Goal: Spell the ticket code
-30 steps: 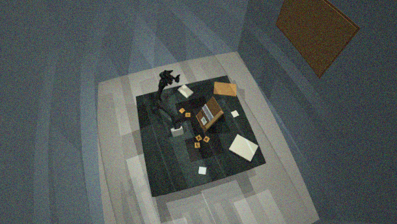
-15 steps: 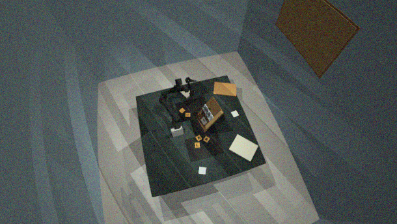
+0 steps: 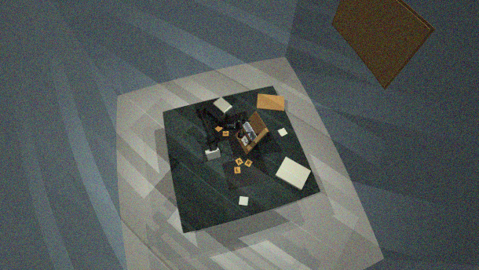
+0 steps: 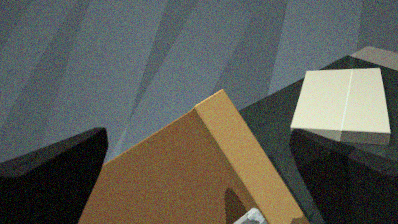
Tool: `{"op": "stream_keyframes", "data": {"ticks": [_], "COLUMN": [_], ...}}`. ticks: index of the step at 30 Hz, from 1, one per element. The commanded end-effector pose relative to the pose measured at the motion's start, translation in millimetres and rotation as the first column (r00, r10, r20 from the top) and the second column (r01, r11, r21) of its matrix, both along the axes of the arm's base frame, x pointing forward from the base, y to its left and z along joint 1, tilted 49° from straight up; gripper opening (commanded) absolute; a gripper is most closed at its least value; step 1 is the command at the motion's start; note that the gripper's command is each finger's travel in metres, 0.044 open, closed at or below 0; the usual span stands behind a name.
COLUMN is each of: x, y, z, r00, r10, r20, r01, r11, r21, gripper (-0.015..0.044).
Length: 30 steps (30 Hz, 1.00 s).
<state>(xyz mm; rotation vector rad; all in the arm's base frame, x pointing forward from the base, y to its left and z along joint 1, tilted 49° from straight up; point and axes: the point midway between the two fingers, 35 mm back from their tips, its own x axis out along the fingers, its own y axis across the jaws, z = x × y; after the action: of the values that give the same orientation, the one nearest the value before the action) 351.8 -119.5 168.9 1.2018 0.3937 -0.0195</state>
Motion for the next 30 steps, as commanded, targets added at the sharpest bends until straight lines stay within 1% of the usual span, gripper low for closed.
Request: {"op": "stream_keyframes", "data": {"ticks": [1, 6, 9, 12, 14, 27, 28, 30], "x": [-19.0, -60.4, -89.5, -122.1, -129.3, -129.3, -127.9, -121.0], "y": [26.0, 69.2, 96.5, 125.4, 131.7, 131.7, 129.4, 117.0], "z": [-56.2, -113.4, -131.7, -139.9, -140.4, -140.4, -141.2, -146.2], "r00": [0.984, 0.917, 0.861, 0.792, 0.776, 0.776, 0.781, 0.801], "r10": [0.181, 0.398, 0.503, 0.592, 0.609, 0.609, 0.604, 0.588], "r20": [-0.004, 0.027, 0.077, 0.149, 0.167, 0.167, 0.158, 0.112], "r01": [-0.18, -0.386, -0.473, -0.536, -0.546, -0.546, -0.538, -0.504], "r11": [0.979, 0.902, 0.847, 0.791, 0.78, 0.78, 0.78, 0.763], "r21": [-0.096, -0.194, -0.243, -0.295, -0.307, -0.307, -0.32, -0.404], "gripper": [0.044, 0.044, 0.044, 0.044, 0.044, 0.044, 0.044, 0.044]}}
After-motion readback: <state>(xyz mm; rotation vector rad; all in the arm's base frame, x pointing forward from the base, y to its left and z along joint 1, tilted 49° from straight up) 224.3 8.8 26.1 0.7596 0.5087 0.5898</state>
